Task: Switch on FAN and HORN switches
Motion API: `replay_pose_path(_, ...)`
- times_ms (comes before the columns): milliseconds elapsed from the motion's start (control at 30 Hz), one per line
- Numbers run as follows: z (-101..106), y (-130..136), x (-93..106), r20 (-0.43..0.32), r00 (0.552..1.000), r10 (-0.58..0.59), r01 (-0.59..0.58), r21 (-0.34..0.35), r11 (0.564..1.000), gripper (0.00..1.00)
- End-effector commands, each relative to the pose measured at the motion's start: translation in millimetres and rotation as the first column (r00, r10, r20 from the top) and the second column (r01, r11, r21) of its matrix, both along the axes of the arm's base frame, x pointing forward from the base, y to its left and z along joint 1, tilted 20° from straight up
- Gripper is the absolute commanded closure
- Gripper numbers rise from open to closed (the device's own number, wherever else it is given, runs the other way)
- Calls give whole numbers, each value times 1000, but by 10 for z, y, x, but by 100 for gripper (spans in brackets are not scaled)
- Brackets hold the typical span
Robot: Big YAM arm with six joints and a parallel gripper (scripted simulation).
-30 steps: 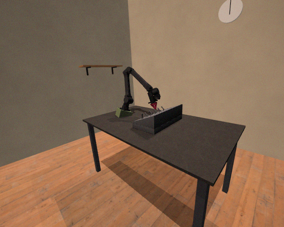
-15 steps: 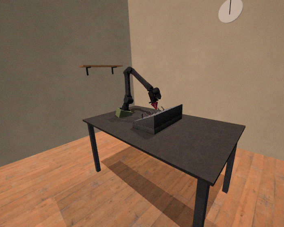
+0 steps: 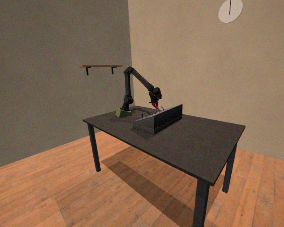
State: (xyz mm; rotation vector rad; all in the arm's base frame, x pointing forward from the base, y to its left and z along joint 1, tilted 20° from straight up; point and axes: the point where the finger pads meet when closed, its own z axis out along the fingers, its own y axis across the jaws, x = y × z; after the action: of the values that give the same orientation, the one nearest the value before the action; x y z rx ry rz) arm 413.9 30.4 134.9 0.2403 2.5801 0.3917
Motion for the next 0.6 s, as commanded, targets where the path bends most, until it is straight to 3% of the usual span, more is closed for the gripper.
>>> replay_pose_path(0,284,-70,255,58,998,-6,7,-6,1000,100)
replay_pose_path(567,362,-124,384,79,997,-14,15,-9,1000,100)
